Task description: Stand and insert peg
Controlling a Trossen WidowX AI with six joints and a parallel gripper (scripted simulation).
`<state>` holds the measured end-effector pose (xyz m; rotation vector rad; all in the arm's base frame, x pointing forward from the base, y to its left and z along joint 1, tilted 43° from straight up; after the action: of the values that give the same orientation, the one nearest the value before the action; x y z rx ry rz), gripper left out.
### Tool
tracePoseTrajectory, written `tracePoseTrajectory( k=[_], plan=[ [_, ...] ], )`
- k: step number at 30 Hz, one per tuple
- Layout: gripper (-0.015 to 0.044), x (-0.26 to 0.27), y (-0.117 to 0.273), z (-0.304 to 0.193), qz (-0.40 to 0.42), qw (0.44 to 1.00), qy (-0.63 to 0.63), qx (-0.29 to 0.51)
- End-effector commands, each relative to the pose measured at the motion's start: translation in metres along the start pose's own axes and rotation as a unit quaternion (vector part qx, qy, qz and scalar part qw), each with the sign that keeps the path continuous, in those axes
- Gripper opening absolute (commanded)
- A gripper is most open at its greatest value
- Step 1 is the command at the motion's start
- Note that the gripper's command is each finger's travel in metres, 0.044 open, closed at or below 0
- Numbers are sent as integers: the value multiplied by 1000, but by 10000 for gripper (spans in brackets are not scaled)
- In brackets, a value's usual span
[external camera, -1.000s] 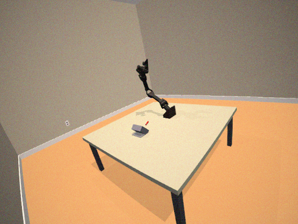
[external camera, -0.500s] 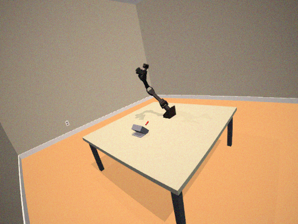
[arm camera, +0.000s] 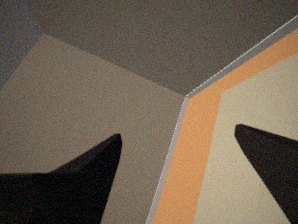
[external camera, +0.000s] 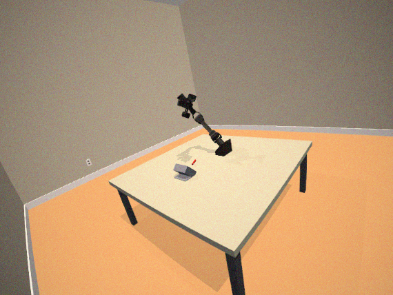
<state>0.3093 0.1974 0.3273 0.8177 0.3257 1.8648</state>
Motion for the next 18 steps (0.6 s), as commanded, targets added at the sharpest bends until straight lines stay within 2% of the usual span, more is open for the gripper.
tracePoseTrajectory(
  k=[1, 18],
  plan=[
    [440, -31, -18, -8, -61, 998, 18, 24],
    [440, -157, -44, -42, -278, 947, 83, 139]
  ],
)
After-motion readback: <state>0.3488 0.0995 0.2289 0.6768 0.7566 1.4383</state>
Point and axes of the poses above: the point midway between the two fingers, 35 mm back from their tips, its own y axis back along the fingers, its own x axis across the jaws, z = x × y, the point moved 1 cm from there along y, back along the fingers, and after that the axes turned 1 degree about y, right-handed, at the moved point
